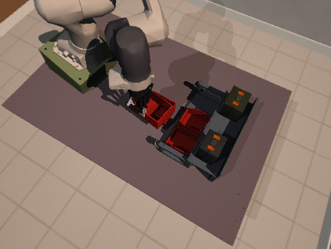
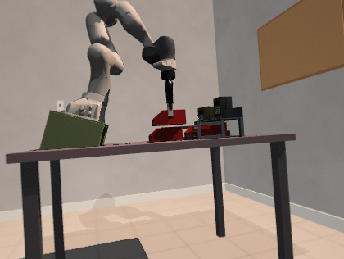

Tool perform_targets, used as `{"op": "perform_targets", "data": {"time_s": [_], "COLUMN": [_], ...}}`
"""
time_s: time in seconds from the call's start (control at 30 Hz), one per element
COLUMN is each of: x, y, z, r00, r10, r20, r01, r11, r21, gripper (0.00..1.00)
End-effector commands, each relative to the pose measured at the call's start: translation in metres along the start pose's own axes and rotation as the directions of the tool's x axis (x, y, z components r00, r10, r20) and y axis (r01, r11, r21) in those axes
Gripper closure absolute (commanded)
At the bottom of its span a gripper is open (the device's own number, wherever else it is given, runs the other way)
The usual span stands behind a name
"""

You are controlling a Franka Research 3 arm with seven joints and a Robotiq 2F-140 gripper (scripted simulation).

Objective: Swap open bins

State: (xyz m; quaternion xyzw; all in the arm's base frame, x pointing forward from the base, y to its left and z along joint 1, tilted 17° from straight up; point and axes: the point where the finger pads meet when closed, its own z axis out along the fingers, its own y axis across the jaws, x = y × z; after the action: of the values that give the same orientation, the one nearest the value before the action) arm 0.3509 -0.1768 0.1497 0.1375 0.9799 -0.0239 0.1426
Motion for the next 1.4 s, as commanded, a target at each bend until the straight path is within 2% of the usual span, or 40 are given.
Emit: {"op": "perform_targets", "data": {"time_s": [0.0, 0.2, 0.43, 1.37], "x": [-0.005, -0.006, -0.007, -0.007], "y": [-0.019, -0.059, -0.081, -0.084], "z": [0.0, 0.001, 0.001, 0.005], "r00": [0.991, 0.991, 0.991, 0.991], "r10": [-0.13, -0.131, -0.132, -0.132], "r20": [0.011, 0.011, 0.011, 0.011], "r01": [0.131, 0.131, 0.132, 0.132], "r11": [0.991, 0.991, 0.991, 0.991], "r21": [-0.01, -0.01, -0.01, -0.01], "gripper": [1.0, 1.0, 1.0, 1.0]}}
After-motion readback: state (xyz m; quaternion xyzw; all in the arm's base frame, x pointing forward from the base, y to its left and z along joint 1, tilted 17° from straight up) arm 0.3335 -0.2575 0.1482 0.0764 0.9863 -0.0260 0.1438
